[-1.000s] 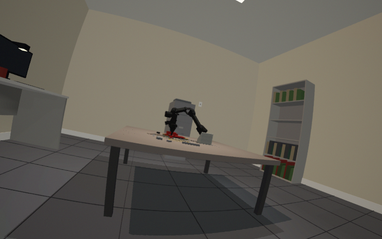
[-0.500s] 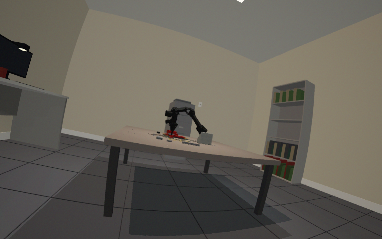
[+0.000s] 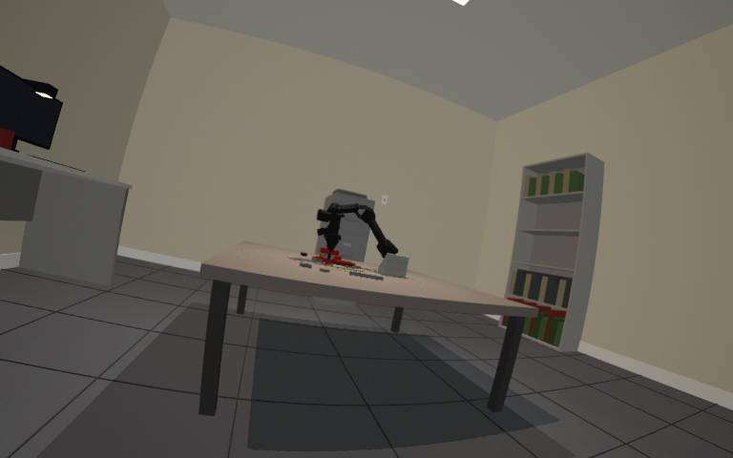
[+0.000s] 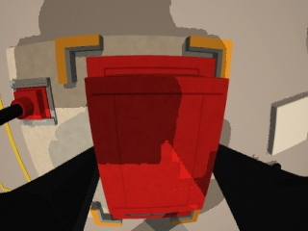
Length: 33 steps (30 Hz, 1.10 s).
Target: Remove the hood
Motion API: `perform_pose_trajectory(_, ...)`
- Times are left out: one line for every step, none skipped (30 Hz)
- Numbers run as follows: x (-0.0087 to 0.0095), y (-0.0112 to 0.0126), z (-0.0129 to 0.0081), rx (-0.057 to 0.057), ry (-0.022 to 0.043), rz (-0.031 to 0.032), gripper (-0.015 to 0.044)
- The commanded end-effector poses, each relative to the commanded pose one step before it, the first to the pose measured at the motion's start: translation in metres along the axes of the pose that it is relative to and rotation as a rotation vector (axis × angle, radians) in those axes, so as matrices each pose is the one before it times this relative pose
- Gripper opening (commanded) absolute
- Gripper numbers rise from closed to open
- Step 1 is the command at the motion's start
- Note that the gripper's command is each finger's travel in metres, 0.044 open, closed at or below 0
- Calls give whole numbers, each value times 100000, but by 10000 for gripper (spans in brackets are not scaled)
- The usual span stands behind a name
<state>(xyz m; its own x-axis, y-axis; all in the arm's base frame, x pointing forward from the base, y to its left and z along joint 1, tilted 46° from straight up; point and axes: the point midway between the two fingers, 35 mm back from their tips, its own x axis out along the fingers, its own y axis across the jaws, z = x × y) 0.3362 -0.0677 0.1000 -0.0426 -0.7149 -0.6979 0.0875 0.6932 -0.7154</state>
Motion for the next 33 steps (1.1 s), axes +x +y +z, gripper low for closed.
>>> perform_pose_trajectory(-785, 144, 100, 421, -305, 671, 0)
perform_pose_trajectory(-299, 9, 13, -7, 2, 27, 0)
perform_pose_trajectory(-324, 9, 10, -7, 3, 25, 0)
perform_pose_trajectory(-334, 8, 7, -7, 4, 21, 0)
perform_pose_trajectory(-337, 7, 3, -7, 5, 17, 0)
perform_pose_trajectory(-338, 5, -1, -6, 6, 12, 0)
perform_pose_trajectory(-338, 4, -5, -6, 7, 7, 0)
perform_pose_trajectory(-339, 2, -9, -6, 8, 2, 0)
perform_pose_trajectory(-339, 0, -14, -5, 8, -3, 0)
perform_pose_trajectory(-340, -1, -18, -5, 9, -8, 0)
perform_pose_trajectory(-339, -3, -22, -4, 9, -13, 0)
perform_pose_trajectory(-270, -4, -20, -3, 8, -14, 0)
perform_pose_trajectory(-164, -3, -13, -2, 5, -10, 0)
perform_pose_trajectory(740, -8, 64, -388, -74, -467, 0)
perform_pose_trajectory(-28, 275, 37, -14, -33, 119, 0)
perform_pose_trajectory(-46, 458, 57, -23, -52, 194, 0)
perform_pose_trajectory(-54, 558, 61, -28, -58, 227, 0)
perform_pose_trajectory(-52, 559, 52, -27, -52, 218, 0)
perform_pose_trajectory(-51, 560, 43, -25, -47, 209, 0)
perform_pose_trajectory(-49, 561, 35, -24, -41, 200, 0)
perform_pose_trajectory(-47, 562, 26, -23, -36, 191, 0)
perform_pose_trajectory(-45, 562, 17, -22, -31, 181, 0)
perform_pose_trajectory(-43, 563, 8, -20, -26, 172, 0)
perform_pose_trajectory(-41, 563, -1, -19, -22, 162, 0)
perform_pose_trajectory(-39, 563, -10, -17, -17, 153, 0)
perform_pose_trajectory(-37, 563, -19, -16, -13, 143, 0)
perform_pose_trajectory(-35, 563, -28, -14, -9, 134, 0)
perform_pose_trajectory(-33, 562, -37, -12, -6, 124, 0)
perform_pose_trajectory(-31, 561, -46, -10, -2, 114, 0)
perform_pose_trajectory(-29, 561, -54, -8, 1, 104, 0)
perform_pose_trajectory(-27, 560, -63, -6, 4, 94, 0)
perform_pose_trajectory(-24, 558, -72, -4, 7, 84, 0)
perform_pose_trajectory(-22, 557, -80, -2, 10, 74, 0)
